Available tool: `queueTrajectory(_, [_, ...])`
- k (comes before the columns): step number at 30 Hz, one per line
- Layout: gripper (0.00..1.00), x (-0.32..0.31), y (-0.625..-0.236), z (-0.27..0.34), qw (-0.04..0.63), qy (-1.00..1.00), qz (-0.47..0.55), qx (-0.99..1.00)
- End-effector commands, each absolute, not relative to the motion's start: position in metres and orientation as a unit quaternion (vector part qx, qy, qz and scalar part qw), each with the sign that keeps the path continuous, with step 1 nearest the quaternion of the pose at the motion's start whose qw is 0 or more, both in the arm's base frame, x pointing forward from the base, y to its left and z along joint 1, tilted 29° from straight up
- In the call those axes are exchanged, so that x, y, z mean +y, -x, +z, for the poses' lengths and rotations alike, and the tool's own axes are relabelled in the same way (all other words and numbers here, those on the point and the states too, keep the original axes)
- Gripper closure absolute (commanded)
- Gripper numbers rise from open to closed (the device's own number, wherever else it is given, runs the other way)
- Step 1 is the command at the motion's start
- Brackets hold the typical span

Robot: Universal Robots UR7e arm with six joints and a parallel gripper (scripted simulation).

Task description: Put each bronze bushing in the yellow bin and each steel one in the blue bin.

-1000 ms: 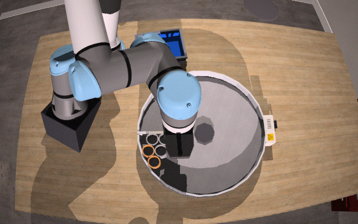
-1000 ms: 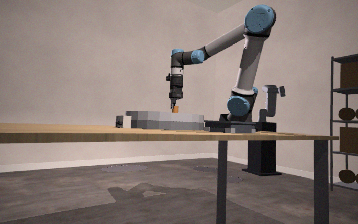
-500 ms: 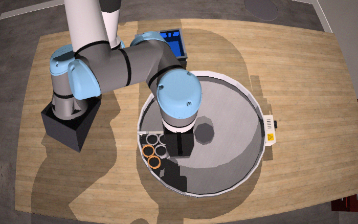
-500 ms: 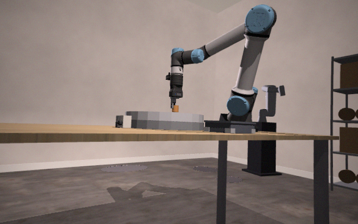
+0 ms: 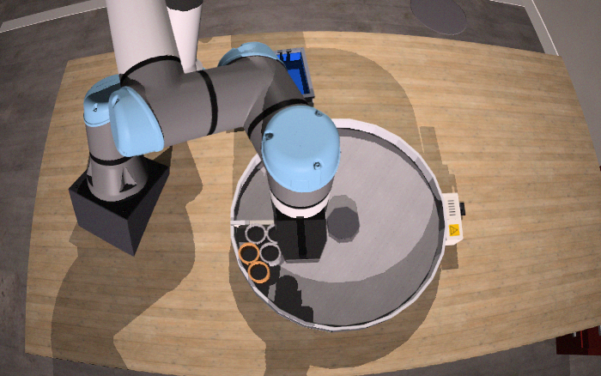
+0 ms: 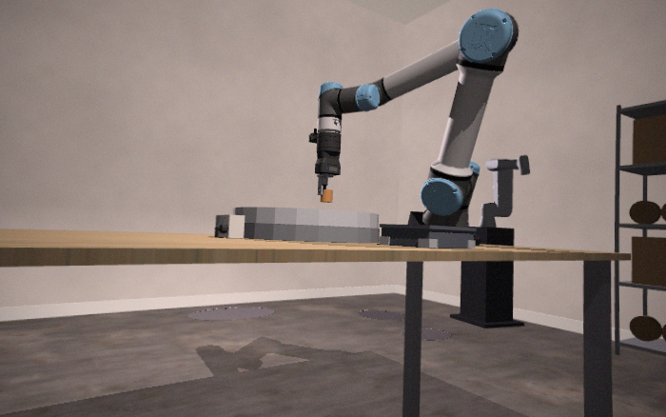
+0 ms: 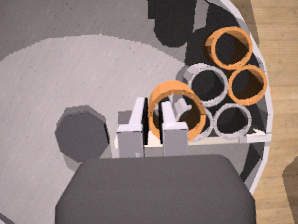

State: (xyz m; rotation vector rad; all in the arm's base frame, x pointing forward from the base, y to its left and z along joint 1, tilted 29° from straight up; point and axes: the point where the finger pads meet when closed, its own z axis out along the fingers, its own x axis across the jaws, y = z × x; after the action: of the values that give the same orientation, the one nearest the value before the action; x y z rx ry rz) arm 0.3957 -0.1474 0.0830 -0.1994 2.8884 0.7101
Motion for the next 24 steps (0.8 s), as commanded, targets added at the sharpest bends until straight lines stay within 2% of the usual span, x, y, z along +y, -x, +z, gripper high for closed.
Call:
queueTrajectory(1, [1.0, -0.154, -0.395, 0.093, 0.081, 0.067, 0.235, 0.966])
queueTrajectory(7, [1.0, -0.154, -0.395, 0.093, 0.081, 0.067, 0.235, 0.966])
queueTrajectory(24, [1.0, -0.083, -0.361, 0.123, 0.081, 0.067, 0.236, 0.966])
